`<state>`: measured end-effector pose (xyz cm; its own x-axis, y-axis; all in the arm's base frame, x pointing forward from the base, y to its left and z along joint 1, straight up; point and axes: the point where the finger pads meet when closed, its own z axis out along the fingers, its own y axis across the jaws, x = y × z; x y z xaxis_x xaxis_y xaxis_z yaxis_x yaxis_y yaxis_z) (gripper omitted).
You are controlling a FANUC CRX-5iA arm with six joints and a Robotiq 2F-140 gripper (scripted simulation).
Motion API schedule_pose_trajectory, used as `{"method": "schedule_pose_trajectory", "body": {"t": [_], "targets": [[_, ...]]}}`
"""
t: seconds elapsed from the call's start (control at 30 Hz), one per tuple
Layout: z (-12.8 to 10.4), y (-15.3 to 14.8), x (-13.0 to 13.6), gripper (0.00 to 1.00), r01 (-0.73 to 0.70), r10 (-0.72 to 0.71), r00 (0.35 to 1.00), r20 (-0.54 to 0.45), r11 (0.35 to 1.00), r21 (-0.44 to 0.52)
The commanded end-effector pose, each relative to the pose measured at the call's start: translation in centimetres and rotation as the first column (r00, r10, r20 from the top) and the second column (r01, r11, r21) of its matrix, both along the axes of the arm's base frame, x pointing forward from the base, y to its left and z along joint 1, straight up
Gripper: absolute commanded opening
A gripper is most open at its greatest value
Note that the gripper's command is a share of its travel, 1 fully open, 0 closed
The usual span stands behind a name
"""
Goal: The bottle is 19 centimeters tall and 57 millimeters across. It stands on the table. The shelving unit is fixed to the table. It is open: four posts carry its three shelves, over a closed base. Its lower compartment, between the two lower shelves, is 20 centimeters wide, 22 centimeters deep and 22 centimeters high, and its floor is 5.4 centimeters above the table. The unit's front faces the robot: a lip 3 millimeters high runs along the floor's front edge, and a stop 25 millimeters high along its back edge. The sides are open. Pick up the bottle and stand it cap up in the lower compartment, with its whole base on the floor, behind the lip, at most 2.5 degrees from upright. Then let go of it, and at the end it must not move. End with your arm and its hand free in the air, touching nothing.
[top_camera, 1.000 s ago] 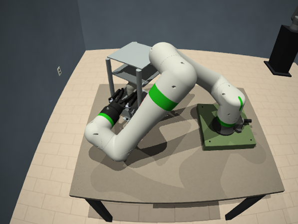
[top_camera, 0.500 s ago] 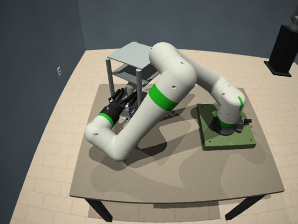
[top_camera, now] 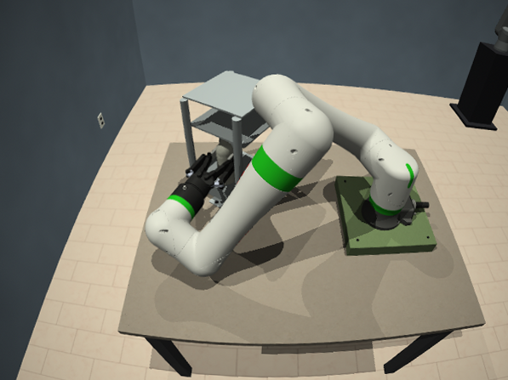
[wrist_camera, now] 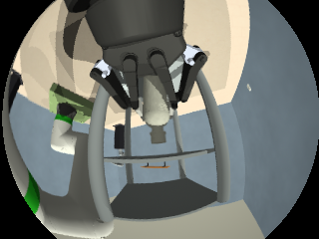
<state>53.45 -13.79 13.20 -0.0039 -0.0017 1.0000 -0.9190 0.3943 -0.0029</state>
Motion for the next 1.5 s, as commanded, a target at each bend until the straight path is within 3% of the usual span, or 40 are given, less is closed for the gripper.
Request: {"method": "schedule_pose_trajectory", "body": {"t": [0.0,1.3,1.33,1.4,1.43,1.47], "targets": [[-0.44,0.0,0.01,0.0,0.0,0.0,1.0,0.0,1.0,0.0],[-0.72,0.0,0.01,0.0,0.0,0.0,1.0,0.0,1.0,0.0],[-0.72,0.0,0.01,0.09,0.0,0.0,1.0,0.0,1.0,0.0],[-0.72,0.0,0.01,0.09,0.0,0.0,1.0,0.0,1.0,0.0],[-0.72,0.0,0.01,0.19,0.0,0.0,1.0,0.0,1.0,0.0],[-0.72,0.0,0.01,0.19,0.0,0.0,1.0,0.0,1.0,0.0]]}}
